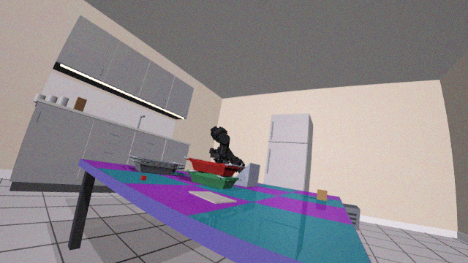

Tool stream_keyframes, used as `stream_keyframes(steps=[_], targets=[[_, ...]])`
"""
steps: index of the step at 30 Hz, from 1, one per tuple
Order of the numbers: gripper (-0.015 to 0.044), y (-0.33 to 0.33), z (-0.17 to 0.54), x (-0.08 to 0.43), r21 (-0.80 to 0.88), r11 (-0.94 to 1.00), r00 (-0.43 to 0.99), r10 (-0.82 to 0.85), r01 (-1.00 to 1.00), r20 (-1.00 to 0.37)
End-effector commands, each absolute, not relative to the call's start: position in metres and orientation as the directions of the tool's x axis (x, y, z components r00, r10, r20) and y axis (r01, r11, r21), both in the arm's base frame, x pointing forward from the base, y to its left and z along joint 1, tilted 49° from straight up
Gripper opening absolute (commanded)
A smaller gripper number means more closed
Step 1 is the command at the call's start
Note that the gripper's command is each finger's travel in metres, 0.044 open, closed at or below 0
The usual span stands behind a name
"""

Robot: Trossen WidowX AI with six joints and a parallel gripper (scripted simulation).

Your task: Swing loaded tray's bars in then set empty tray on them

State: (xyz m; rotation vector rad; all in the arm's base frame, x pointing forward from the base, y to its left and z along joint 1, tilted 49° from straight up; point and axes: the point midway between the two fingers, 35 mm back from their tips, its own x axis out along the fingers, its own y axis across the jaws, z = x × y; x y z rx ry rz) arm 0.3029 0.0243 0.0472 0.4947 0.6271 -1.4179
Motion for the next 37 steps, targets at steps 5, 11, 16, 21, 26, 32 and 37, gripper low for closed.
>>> stream_keyframes(steps=[5, 11, 16, 21, 26, 32, 37], targets=[[0.0411, 0.024, 0.046, 0.301, -0.062, 0.103, 0.036, -0.746, 0.993, -0.665], [0.044, 0.024, 0.047, 0.303, -0.052, 0.1, 0.041, -0.746, 0.994, -0.664], [0.044, 0.029, 0.051, 0.304, -0.054, 0.109, 0.046, -0.745, 0.993, -0.666], [0.044, 0.052, 0.07, 0.305, -0.066, 0.15, 0.067, -0.737, 0.987, -0.672], [0.044, 0.079, 0.093, 0.303, -0.079, 0.196, 0.091, -0.728, 0.977, -0.679], [0.044, 0.104, 0.118, 0.297, -0.094, 0.243, 0.114, -0.72, 0.966, -0.684], [0.044, 0.102, 0.115, 0.295, -0.101, 0.25, 0.117, -0.723, 0.963, -0.68]])
